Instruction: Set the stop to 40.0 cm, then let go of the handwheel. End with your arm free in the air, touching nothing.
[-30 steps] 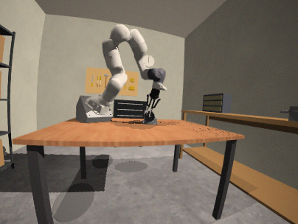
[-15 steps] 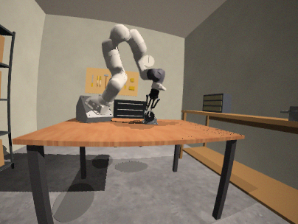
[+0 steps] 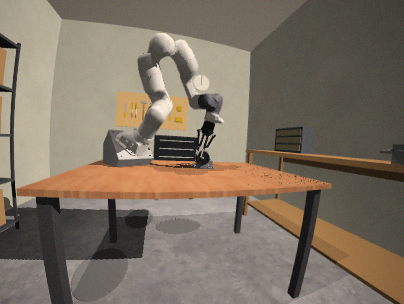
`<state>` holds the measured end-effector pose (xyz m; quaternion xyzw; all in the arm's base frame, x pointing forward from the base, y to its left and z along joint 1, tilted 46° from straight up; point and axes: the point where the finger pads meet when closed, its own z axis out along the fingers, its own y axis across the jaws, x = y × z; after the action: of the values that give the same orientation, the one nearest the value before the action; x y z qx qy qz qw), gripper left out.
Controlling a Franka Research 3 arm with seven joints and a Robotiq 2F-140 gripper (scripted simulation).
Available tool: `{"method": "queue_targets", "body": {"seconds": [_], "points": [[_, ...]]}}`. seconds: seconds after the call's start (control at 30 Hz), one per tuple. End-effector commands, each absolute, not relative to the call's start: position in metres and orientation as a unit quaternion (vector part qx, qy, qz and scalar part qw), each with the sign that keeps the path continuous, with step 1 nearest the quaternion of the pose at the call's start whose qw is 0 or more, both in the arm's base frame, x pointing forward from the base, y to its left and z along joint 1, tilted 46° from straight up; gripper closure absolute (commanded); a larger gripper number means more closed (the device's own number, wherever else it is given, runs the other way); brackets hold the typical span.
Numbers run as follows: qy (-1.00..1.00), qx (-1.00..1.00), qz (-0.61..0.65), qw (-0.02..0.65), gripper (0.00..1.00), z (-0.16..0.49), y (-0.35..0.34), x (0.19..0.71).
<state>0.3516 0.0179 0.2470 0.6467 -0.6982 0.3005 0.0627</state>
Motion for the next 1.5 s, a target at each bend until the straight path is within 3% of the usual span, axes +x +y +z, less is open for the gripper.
{"method": "queue_targets", "body": {"seconds": [0.0,1.47], "points": [[-0.7,0.645,0.297,0.066,0.96,0.241,0.015,0.348],[-0.7,0.645,0.297,0.066,0.96,0.213,-0.003,0.362]]}}
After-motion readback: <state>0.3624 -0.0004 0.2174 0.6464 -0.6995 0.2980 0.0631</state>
